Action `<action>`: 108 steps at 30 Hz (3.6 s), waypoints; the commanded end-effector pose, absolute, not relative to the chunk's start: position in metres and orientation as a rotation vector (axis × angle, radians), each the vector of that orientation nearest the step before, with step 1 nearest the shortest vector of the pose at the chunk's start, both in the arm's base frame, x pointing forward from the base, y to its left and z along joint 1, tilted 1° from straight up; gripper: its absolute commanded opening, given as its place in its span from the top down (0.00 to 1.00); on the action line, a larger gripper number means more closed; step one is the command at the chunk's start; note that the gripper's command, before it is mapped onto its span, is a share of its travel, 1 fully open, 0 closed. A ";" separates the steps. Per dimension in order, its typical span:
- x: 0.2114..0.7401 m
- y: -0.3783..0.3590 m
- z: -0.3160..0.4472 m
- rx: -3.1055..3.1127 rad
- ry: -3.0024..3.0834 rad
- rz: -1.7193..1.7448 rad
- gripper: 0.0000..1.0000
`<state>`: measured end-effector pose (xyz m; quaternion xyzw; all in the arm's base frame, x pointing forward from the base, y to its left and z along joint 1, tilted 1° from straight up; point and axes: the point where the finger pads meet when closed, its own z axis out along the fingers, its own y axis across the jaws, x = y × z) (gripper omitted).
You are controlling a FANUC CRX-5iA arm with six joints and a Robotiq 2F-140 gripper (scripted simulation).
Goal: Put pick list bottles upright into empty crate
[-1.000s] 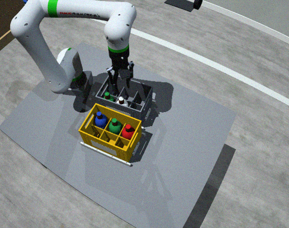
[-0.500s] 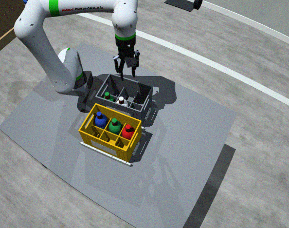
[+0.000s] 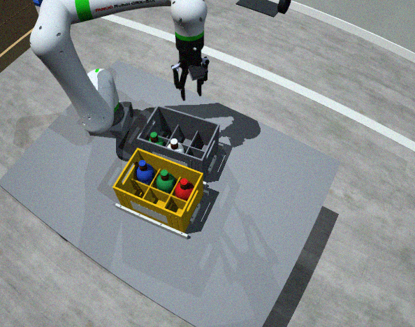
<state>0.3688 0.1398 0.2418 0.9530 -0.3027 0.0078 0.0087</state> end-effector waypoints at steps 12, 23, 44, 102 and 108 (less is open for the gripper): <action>0.362 0.205 0.264 2.977 -0.947 0.028 0.56; 0.356 0.253 0.279 2.977 -0.947 0.028 0.56; 0.345 0.343 0.308 2.978 -0.947 0.027 0.56; 0.343 0.356 0.312 2.978 -0.947 0.027 0.56; 0.343 0.356 0.312 2.978 -0.947 0.027 0.56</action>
